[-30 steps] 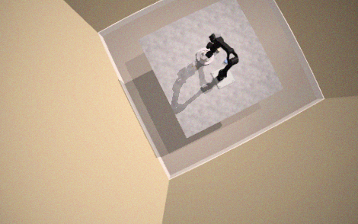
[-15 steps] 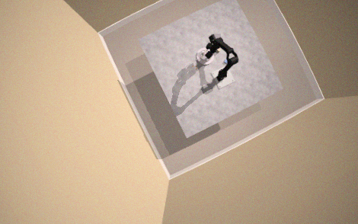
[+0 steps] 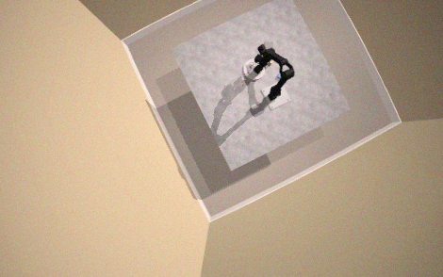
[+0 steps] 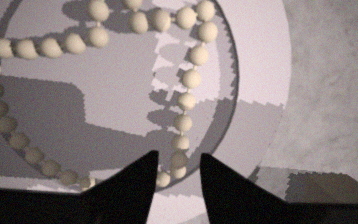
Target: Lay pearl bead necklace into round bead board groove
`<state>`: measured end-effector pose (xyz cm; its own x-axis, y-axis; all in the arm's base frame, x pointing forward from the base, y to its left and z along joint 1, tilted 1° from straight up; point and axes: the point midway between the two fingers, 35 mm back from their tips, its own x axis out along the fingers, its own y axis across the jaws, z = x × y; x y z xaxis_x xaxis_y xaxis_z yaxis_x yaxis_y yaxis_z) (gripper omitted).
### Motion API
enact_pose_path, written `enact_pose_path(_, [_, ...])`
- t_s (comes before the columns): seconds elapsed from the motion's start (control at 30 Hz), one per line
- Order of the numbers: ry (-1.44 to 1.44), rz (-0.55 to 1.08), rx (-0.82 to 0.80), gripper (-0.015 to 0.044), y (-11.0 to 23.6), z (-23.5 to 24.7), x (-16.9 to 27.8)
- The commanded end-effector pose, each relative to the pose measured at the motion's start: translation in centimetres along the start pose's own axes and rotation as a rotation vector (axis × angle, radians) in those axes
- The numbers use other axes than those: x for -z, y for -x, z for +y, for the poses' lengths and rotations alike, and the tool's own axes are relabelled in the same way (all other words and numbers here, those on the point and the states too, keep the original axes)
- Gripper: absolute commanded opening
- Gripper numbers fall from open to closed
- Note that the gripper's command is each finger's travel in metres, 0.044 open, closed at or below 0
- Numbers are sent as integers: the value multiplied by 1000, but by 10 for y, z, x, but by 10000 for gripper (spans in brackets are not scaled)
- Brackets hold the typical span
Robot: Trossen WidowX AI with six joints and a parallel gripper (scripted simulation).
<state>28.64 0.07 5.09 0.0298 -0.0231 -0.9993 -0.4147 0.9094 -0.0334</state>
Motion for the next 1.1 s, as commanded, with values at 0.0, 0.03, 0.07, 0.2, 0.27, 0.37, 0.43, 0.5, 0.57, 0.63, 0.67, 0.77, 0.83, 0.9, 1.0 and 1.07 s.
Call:
enact_pose_path(0.0, [3,6,-2,120,-4,0,0])
enact_pose_path(0.03, [0,1,0,94,-1,0,0])
enact_pose_path(0.07, [0,1,0,67,-1,0,0])
enact_pose_path(0.2, [0,1,0,0,-1,0,0])
enact_pose_path(0.27, [0,1,0,0,-1,0,0])
enact_pose_path(0.37, [0,1,0,0,-1,0,0])
enact_pose_path(0.43, [0,1,0,0,-1,0,0])
enact_pose_path(0.5, [0,1,0,0,-1,0,0])
enact_pose_path(0.57, [0,1,0,0,-1,0,0])
enact_pose_path(0.63, [0,1,0,0,-1,0,0])
enact_pose_path(0.67, [0,1,0,0,-1,0,0])
enact_pose_path(0.77, [0,1,0,0,-1,0,0])
enact_pose_path(0.83, [0,1,0,0,-1,0,0])
enact_pose_path(0.9, [0,1,0,0,-1,0,0])
enact_pose_path(1.0, [0,1,0,0,-1,0,0])
enact_pose_path(1.07, [0,1,0,0,-1,0,0])
